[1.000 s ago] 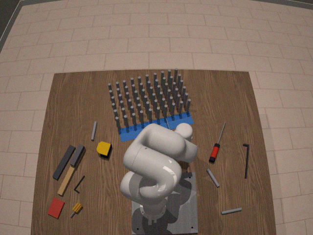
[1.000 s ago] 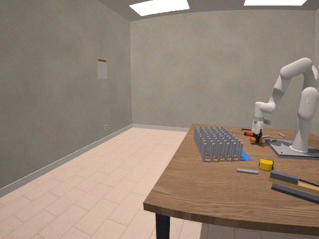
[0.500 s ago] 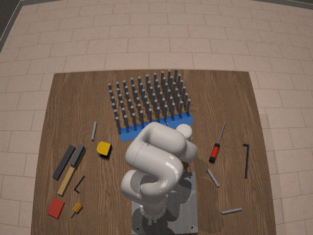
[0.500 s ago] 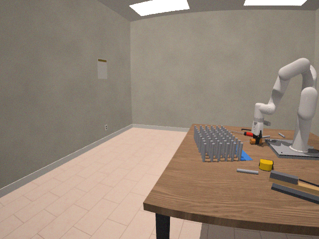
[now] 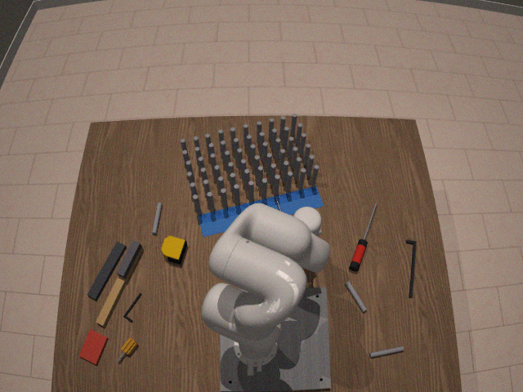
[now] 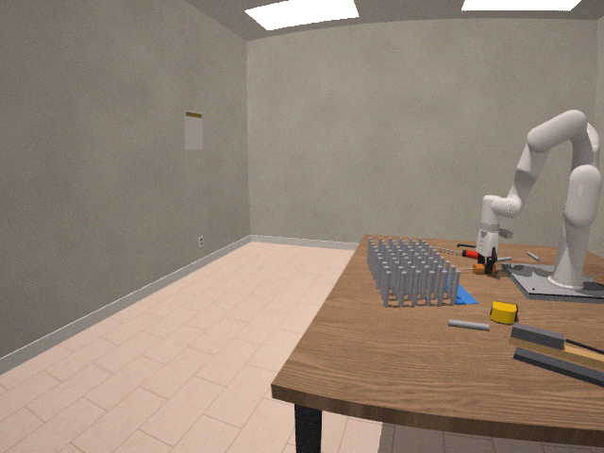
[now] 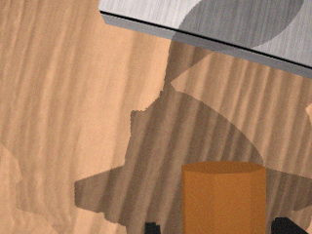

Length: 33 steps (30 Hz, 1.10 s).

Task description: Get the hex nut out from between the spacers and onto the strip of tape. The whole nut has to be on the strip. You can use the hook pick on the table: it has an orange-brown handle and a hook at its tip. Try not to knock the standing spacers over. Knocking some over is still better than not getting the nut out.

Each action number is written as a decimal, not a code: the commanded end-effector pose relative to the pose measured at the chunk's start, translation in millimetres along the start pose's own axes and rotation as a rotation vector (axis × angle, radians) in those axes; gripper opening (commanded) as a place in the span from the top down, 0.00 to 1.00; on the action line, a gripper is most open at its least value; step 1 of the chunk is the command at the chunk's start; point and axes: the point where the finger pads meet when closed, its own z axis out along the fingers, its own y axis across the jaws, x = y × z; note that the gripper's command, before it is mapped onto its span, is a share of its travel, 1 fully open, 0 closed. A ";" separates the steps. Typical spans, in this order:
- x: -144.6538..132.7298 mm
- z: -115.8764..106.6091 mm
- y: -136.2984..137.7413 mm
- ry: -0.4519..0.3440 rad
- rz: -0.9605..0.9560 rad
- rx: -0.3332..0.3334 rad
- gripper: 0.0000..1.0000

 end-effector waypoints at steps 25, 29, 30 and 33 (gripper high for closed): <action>-1.0 -0.8 -0.8 -0.002 0.000 0.002 0.35; -1.0 -1.9 -0.8 -0.002 0.000 0.002 0.35; -1.0 -2.6 -0.8 -0.002 0.000 0.002 0.35; -0.9 -6.3 -0.8 -0.002 0.000 0.002 0.35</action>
